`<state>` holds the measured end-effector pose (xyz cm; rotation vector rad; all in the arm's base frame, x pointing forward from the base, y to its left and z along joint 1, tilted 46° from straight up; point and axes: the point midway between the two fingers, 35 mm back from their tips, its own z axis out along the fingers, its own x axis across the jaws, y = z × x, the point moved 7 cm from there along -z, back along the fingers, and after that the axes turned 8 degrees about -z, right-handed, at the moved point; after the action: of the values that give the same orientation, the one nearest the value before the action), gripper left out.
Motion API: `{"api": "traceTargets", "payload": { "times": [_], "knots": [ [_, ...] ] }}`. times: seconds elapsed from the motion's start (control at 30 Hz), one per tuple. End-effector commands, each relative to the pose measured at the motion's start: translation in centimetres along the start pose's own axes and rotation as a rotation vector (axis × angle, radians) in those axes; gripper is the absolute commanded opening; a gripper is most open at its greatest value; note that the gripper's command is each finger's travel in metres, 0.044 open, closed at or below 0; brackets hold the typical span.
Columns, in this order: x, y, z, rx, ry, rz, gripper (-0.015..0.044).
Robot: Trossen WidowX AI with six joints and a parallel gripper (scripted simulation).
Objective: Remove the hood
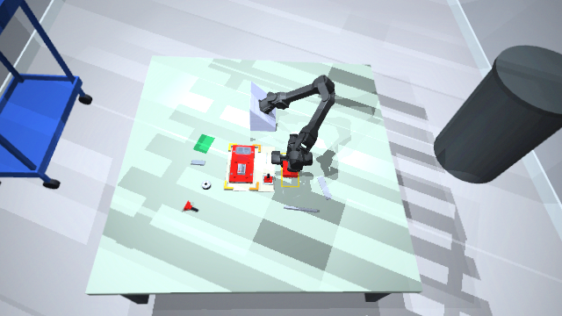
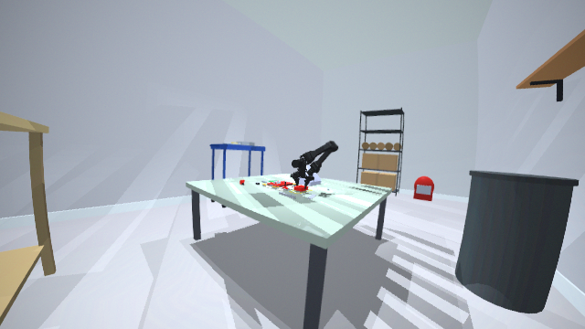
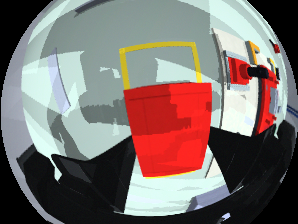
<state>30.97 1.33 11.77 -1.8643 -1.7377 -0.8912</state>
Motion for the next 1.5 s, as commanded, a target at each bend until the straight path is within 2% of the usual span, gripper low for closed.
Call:
{"api": "traceTargets", "payload": {
  "times": [0.0, 0.4, 0.97, 1.27, 1.47],
  "knots": [
    [0.0, 0.0, 0.2, 0.000, 0.002, 0.005, 0.0000],
    [0.0, 0.0, 0.8, -0.001, 0.002, 0.005, 0.0000],
    [0.0, 0.0, 0.4, 0.000, 0.001, 0.000, 0.0440],
    [-0.1, 0.0, -6.5, -0.001, 0.000, 0.002, 0.0440],
    [-0.1, 0.0, -6.7, -0.001, 0.000, 0.002, 0.0440]
  ]
}}
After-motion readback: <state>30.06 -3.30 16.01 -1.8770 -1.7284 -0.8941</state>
